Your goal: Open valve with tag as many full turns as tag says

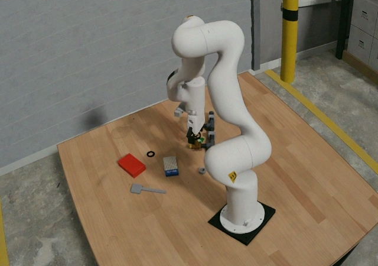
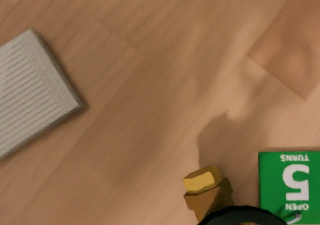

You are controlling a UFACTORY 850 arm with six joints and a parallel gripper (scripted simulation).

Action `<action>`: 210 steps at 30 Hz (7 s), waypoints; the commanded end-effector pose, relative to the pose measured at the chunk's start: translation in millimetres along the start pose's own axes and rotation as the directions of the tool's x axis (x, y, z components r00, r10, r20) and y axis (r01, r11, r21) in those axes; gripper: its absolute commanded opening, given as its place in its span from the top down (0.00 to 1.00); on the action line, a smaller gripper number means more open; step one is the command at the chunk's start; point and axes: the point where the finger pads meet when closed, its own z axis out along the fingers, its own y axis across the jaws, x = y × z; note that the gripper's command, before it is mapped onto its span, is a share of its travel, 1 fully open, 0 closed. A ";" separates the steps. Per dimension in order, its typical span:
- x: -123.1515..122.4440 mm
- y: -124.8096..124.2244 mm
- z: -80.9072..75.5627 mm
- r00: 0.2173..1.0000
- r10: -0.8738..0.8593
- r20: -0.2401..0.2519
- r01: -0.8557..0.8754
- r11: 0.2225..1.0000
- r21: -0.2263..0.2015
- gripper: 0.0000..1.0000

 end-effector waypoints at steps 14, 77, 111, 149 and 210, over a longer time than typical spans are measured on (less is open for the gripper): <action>0.8 0.5 -0.6 0.606 0.795 -0.022 -0.796 0.606 -0.005 0.00; 0.8 0.5 -0.6 -0.543 0.839 -0.041 -0.839 -0.544 -0.028 0.00; 0.8 0.5 -0.6 -0.543 0.839 -0.041 -0.839 -0.544 -0.028 1.00; 0.8 0.5 -0.6 0.323 0.947 -0.004 -0.945 0.322 -0.051 1.00; 0.8 0.5 -0.6 0.680 -0.732 0.045 0.732 0.681 0.021 1.00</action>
